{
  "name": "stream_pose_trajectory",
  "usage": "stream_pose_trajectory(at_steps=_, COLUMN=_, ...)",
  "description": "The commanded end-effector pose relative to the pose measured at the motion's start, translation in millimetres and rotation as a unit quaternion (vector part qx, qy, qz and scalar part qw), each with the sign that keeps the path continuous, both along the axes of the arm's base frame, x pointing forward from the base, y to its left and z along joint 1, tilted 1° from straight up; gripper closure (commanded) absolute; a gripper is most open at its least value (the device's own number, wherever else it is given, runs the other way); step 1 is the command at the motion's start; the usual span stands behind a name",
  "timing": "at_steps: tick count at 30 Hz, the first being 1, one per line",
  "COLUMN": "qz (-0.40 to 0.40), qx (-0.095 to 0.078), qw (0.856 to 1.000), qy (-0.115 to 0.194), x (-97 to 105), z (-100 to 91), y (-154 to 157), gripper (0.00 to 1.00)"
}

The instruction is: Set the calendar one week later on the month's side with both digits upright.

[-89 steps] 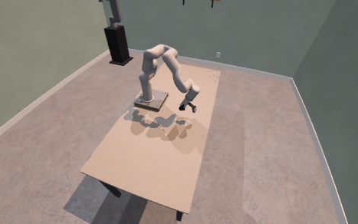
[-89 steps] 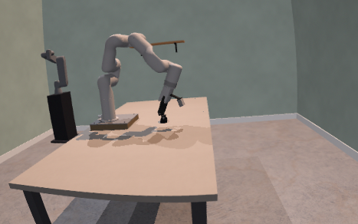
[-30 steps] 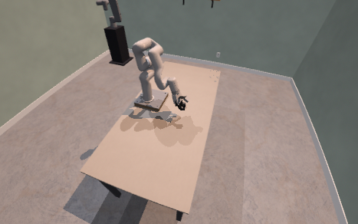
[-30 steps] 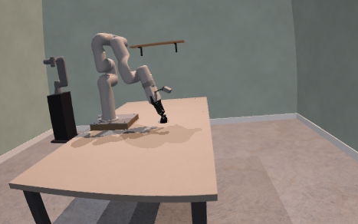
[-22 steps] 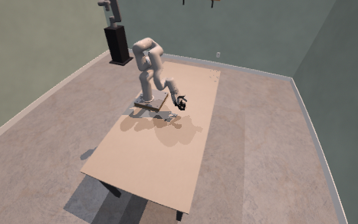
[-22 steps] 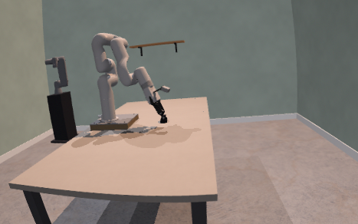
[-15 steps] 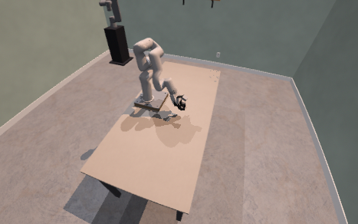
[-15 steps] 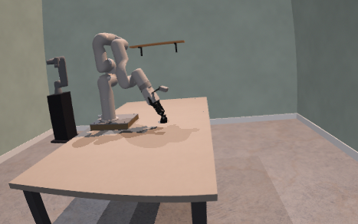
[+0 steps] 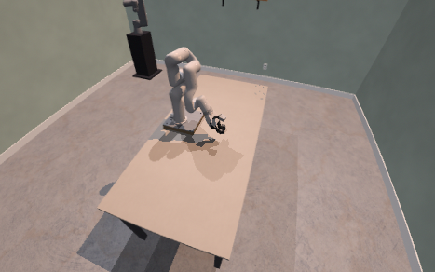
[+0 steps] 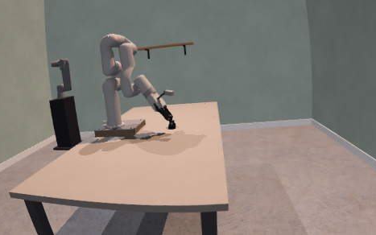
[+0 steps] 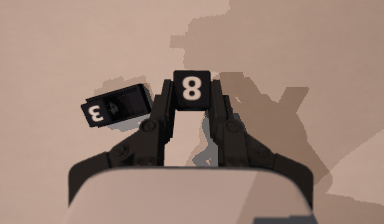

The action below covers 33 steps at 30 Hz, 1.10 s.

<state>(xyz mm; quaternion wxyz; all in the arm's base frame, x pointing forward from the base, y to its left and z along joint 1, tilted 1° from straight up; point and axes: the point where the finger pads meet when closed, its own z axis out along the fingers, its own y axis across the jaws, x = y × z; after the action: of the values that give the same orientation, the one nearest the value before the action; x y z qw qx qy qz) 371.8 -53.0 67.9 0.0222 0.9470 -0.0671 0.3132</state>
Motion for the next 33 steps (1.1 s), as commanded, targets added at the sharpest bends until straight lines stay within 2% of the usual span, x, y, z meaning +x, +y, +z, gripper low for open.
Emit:
stream_pose_trajectory(at_steps=1, qz=0.000, qx=-0.005, qw=0.999, qy=-0.035, x=-0.2, z=0.3, y=-0.2, gripper=0.73)
stream_pose_trajectory(at_steps=7, qz=0.000, qx=-0.006, qw=0.999, qy=-0.041, x=0.1, z=-0.2, y=-0.2, gripper=0.73)
stream_pose_trajectory(at_steps=16, qz=0.001, qx=-0.013, qw=0.996, qy=-0.094, x=-1.6, z=-2.5, y=0.8, gripper=0.73)
stream_pose_trajectory(at_steps=25, qz=0.000, qx=-0.014, qw=0.995, qy=-0.103, x=-1.5, z=-2.7, y=0.8, gripper=0.73)
stream_pose_trajectory(at_steps=33, qz=-0.003, qx=-0.018, qw=0.988, qy=-0.154, x=-2.3, z=-3.9, y=0.8, gripper=0.73)
